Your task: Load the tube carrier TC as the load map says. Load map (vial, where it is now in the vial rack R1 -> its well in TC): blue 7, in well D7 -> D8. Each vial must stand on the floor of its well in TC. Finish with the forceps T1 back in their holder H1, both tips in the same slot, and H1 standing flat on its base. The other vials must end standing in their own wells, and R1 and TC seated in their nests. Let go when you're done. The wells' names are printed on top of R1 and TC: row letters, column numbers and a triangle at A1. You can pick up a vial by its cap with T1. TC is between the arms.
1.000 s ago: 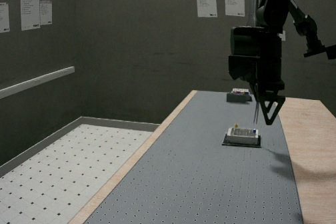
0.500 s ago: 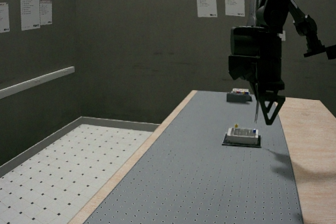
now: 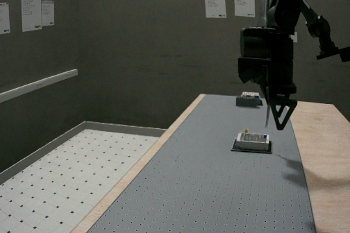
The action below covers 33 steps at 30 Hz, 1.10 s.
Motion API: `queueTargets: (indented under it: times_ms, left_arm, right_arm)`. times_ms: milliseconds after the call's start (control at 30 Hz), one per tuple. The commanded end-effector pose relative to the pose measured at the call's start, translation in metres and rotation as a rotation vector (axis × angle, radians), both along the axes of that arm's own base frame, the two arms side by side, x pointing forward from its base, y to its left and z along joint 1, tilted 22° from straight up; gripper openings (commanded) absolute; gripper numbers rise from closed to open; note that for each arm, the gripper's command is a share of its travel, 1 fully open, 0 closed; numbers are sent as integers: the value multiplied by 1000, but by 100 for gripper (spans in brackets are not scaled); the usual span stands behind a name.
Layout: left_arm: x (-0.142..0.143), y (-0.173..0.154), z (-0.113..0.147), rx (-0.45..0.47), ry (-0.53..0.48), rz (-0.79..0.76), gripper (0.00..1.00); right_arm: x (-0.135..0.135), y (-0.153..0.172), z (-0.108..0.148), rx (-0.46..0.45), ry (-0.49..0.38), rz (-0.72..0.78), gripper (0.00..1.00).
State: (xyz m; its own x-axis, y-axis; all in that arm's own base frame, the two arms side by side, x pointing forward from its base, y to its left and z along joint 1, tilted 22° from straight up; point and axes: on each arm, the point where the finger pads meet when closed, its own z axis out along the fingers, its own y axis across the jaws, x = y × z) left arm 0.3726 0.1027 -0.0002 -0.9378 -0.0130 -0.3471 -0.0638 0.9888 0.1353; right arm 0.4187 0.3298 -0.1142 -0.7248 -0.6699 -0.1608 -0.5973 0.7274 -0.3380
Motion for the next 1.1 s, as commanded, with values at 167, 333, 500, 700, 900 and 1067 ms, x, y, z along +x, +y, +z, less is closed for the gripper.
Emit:
queueTargets:
  times_ms: [167,333,500,700,900,1067]
  left_arm:
    - [7,1,5,7,-14,-9,100]
    - [7,1,5,7,-14,-9,100]
    - [7,1,5,7,-14,-9,100]
    - [7,1,5,7,-14,-9,100]
    - [7,1,5,7,-14,-9,100]
    - [7,1,5,7,-14,-9,100]
  right_arm:
    - [3,5,14,14,-9,1,7]
    - [5,4,13,14,-9,0,7]
    - [8,1,6,10,-6,-2,7]
    - [11,-1,1,7,-4,-4,7]
    - [13,0,-3,10,-7,-4,7]
    - [16,2,-3,15,-12,-4,7]
